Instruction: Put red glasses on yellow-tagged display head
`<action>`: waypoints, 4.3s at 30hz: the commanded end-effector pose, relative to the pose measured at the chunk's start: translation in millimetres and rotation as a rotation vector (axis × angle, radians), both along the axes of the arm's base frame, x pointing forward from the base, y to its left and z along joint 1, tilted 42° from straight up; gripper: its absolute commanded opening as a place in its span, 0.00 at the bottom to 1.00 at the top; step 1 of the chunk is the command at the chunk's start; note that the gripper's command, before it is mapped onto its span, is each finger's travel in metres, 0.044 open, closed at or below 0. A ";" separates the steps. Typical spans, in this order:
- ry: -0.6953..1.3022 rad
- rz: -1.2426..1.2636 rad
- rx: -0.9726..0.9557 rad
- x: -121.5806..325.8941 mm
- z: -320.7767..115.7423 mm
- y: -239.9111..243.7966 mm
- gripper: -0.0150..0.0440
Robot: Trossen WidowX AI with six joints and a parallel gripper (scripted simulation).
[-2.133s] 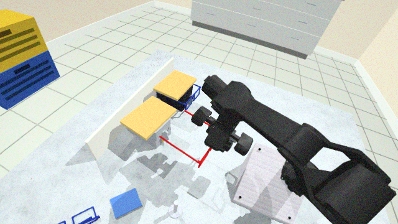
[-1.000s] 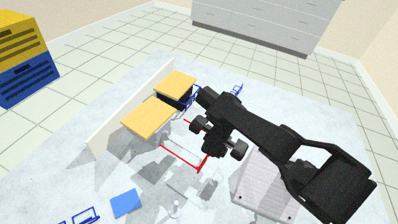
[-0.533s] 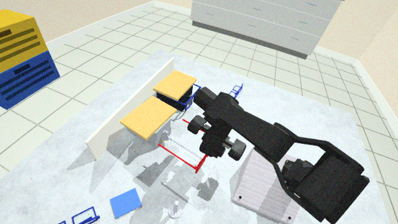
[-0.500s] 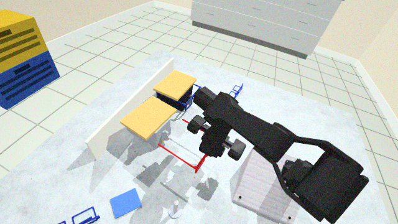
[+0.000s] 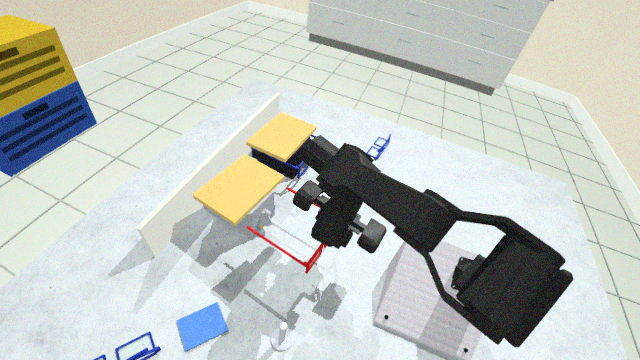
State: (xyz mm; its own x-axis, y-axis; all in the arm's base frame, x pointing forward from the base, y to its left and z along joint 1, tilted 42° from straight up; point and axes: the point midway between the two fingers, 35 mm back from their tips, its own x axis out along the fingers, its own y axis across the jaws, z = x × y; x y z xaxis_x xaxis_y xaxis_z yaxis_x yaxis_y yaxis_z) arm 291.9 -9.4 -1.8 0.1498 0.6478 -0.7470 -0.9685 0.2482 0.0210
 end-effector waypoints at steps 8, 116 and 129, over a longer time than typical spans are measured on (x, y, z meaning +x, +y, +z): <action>0.000 0.002 0.006 17.8 0.1 -3.1 0.25; -0.006 0.003 0.005 130.1 -12.9 -19.5 0.25; -0.005 0.006 0.001 129.6 -12.3 -20.6 0.44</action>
State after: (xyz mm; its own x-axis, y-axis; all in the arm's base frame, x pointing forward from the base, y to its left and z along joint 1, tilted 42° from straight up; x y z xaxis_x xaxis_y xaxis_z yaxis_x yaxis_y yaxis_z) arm 421.4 -29.7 -14.3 0.1495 0.6493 -0.7457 -0.9700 0.2424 0.0166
